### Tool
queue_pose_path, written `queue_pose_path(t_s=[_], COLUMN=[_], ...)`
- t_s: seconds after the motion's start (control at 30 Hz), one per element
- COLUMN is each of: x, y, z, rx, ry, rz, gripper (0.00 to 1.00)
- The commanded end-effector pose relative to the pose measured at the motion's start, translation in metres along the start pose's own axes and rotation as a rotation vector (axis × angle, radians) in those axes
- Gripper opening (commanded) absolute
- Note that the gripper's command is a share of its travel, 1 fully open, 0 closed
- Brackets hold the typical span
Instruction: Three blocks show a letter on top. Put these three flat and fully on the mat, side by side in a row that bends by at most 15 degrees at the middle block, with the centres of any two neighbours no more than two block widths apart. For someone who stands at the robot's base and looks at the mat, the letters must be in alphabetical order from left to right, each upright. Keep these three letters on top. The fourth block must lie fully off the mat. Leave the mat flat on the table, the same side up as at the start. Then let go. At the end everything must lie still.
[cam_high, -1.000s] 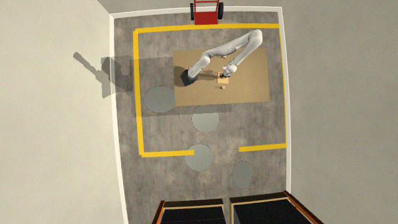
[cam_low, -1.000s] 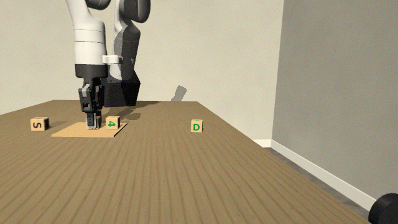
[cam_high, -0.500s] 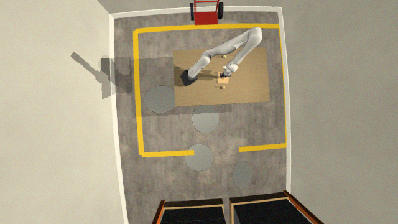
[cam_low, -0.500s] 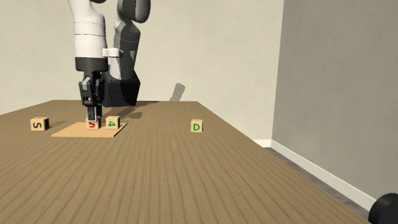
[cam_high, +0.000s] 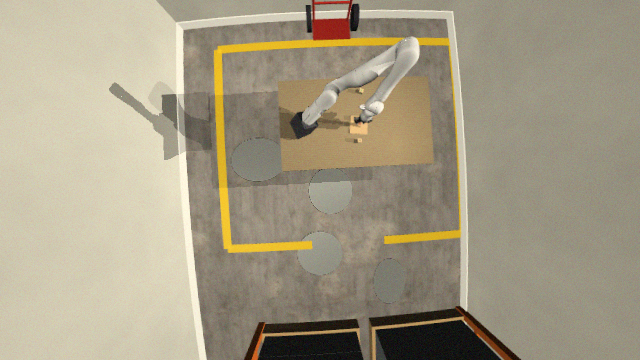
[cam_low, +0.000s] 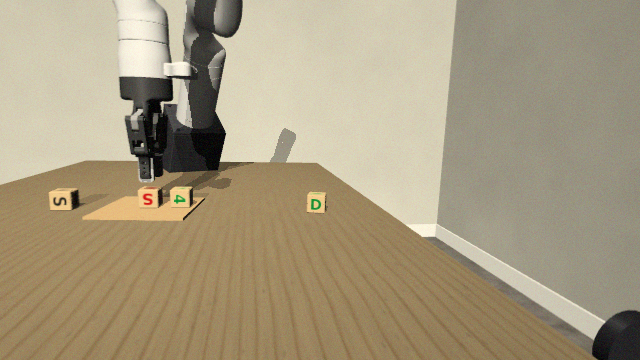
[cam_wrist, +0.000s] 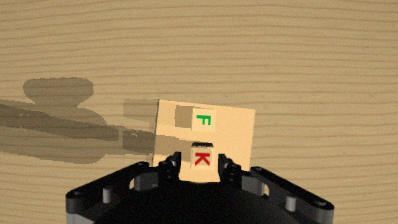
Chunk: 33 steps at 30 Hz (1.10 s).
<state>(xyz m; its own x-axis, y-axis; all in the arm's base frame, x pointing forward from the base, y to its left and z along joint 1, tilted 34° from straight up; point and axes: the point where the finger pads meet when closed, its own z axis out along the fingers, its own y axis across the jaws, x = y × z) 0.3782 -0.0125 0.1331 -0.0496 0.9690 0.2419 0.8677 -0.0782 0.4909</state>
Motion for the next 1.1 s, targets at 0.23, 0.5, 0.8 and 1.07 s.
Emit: queue_pose_path(t_s=[0.23,0.5,0.8,1.07], x=[-0.002,-0.002,-0.002,-0.002], y=[0.003,0.003,0.003,0.003], z=[-0.018,-0.027,-0.038,-0.044], rx=[-0.011,-0.011,-0.011,-0.011], ry=[-0.006,-0.006,-0.006,-0.006], rz=[0.0,0.0,0.0,0.0], gripper=[0.46,0.46,0.46,0.46])
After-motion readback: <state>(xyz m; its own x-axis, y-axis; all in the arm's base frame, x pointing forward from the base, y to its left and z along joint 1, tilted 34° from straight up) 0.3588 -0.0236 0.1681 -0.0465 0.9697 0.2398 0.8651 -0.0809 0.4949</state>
